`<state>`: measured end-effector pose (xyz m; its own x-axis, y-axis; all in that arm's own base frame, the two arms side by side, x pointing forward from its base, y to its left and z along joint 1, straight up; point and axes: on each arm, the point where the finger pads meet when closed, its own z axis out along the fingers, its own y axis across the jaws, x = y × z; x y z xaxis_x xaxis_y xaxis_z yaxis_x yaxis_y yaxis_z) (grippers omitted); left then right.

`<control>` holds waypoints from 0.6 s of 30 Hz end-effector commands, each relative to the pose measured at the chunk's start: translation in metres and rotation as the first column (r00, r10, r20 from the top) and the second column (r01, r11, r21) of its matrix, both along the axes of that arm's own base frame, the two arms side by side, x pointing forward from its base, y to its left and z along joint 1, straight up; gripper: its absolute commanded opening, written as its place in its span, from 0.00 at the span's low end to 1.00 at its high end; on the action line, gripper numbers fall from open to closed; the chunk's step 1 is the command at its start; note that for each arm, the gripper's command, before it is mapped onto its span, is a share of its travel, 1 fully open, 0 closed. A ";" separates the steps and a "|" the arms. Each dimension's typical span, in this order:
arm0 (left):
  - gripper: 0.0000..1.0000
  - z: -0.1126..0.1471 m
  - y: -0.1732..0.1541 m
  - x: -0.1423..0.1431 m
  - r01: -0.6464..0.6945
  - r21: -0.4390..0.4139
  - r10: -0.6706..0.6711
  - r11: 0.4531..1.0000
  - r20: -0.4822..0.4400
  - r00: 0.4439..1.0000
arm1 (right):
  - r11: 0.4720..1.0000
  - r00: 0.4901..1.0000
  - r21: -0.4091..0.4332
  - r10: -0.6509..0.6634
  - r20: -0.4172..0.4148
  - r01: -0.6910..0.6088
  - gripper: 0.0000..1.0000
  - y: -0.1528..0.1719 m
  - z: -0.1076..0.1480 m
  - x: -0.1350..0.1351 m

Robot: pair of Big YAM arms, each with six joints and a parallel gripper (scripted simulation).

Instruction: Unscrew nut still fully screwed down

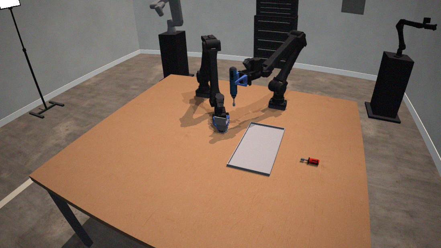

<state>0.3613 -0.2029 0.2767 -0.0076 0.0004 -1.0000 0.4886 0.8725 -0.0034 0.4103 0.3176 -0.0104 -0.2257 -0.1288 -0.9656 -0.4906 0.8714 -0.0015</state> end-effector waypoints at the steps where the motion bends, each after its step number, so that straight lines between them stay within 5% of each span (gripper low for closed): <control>1: 0.42 0.012 0.008 -0.002 -0.013 -0.014 0.013 1.000 0.027 1.000 | 0.999 1.000 -0.033 0.001 -0.027 -0.002 0.59 -0.003 -0.016 -0.003; 18: 0.42 0.031 0.007 0.001 -0.014 -0.023 0.015 1.000 0.060 0.998 | 0.999 1.000 -0.033 0.001 -0.027 -0.002 0.59 -0.003 -0.016 -0.003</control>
<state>0.3587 -0.2010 0.2786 -0.0046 -0.0013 -1.0000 0.4877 0.8730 -0.0034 0.4103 0.3176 -0.0104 -0.2257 -0.1288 -0.9656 -0.4906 0.8714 -0.0015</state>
